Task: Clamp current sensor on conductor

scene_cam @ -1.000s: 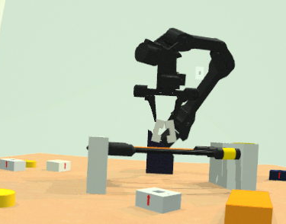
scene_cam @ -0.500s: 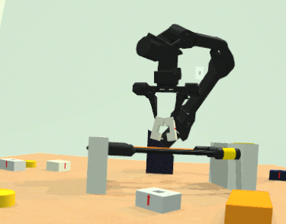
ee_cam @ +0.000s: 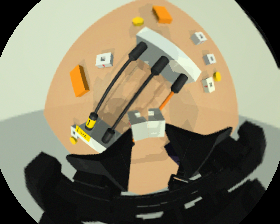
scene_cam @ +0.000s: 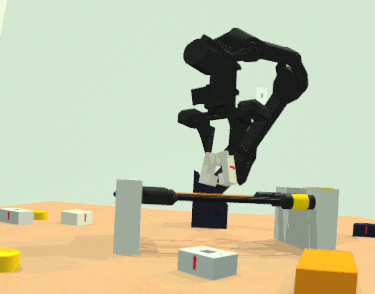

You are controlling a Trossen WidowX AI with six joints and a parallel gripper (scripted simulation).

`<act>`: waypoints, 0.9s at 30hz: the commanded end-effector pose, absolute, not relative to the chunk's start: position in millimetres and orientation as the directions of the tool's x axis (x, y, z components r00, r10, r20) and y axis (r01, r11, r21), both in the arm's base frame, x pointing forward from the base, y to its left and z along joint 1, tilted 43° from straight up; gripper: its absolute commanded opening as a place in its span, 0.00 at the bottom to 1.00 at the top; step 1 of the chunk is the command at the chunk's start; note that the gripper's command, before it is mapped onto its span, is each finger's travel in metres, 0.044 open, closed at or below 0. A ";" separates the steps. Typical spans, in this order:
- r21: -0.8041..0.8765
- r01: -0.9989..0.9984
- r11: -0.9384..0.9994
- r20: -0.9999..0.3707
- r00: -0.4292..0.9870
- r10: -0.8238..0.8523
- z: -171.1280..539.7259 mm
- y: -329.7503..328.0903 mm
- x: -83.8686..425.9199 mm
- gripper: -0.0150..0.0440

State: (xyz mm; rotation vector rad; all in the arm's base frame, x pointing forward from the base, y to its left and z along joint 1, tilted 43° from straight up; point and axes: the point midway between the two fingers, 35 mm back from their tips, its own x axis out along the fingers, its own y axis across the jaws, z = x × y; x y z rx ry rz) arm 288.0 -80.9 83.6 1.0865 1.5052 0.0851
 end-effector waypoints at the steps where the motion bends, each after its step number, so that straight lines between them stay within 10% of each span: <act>1: 0.588 0.654 0.477 -0.735 0.184 0.653 86.1 -78.8 303.9 0.25; 27: 0.356 0.933 -0.047 -0.671 0.290 0.682 101.7 -55.4 376.6 0.25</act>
